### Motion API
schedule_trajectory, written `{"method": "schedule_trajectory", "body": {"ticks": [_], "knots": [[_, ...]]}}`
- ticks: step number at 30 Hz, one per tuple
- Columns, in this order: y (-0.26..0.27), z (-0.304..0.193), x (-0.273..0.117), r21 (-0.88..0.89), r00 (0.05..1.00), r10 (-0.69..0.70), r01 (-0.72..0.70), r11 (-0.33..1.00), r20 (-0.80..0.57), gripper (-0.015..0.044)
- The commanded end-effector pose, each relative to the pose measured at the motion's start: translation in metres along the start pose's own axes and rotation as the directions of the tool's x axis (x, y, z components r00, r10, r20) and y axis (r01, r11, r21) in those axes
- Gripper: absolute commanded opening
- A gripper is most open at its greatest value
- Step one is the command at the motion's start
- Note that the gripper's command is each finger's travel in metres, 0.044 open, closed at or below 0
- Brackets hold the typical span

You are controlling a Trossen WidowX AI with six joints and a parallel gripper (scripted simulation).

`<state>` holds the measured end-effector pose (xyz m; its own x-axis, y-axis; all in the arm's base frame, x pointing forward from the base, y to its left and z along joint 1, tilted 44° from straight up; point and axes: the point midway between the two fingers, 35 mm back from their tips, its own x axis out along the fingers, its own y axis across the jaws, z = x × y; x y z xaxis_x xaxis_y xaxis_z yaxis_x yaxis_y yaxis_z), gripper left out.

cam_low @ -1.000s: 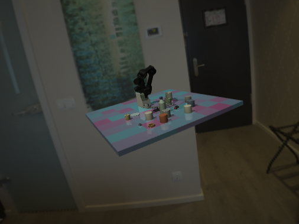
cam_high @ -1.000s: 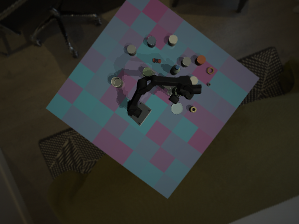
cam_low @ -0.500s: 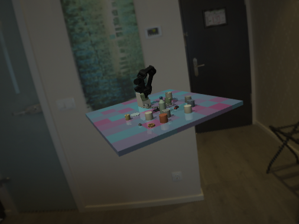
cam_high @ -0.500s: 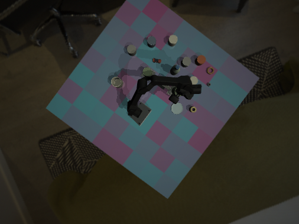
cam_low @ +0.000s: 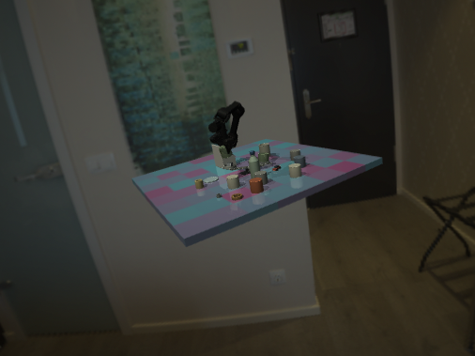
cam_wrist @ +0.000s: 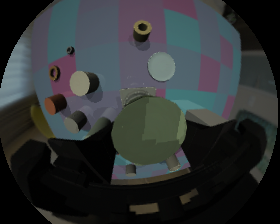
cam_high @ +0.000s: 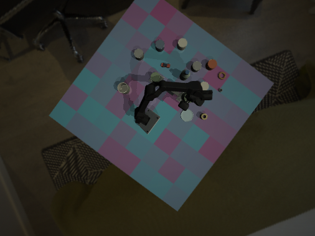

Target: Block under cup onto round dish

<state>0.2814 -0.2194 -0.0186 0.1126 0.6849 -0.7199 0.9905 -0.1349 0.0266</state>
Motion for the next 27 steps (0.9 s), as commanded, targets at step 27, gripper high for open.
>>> {"method": "schedule_trajectory", "body": {"ticks": [27], "knots": [[-0.027,0.033,0.007,0.002,1.0,-0.002,0.002,1.0,0.016,0.0]]}}
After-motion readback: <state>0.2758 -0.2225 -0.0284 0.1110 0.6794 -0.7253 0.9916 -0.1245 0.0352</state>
